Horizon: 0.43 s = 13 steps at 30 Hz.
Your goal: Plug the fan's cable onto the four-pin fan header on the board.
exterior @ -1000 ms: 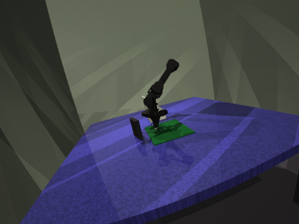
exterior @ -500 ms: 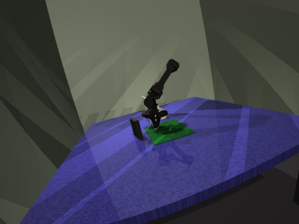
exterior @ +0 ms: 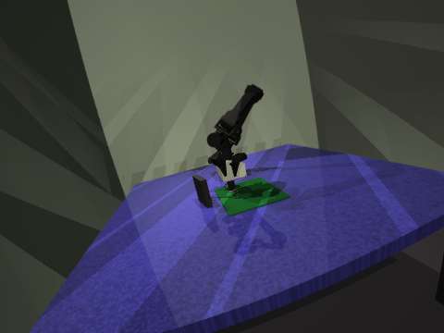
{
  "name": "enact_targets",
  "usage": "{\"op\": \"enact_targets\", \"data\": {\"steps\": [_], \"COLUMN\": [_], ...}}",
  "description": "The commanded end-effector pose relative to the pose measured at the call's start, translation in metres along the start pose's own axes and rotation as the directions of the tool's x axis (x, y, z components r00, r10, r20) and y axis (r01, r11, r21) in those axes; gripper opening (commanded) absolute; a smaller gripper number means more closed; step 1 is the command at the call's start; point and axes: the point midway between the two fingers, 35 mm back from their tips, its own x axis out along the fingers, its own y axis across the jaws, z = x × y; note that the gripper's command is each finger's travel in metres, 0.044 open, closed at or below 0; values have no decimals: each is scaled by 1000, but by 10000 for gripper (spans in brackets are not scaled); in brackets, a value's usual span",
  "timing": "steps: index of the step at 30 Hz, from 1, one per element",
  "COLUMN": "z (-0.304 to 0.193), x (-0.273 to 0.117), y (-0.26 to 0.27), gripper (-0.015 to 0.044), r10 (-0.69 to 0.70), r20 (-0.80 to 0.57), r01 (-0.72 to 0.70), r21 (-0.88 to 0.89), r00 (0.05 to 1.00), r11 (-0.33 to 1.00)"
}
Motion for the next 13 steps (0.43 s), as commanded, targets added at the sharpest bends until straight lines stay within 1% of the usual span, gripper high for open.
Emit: {"op": "enact_targets", "data": {"steps": [1,4,9,13], "z": [-2,-17,-70,-111], "x": [-5,-7,-8,-6], "y": [-1,7,27,32], "gripper": [260,260,260,260], "r10": [-7,-9,-10,-7], "r20": [-4,-2,-1,-8], "r01": [7,9,10,7], "r21": [-5,-4,-2,-2], "r00": [1000,1000,1000,1000], "r11": [1000,1000,1000,1000]}}
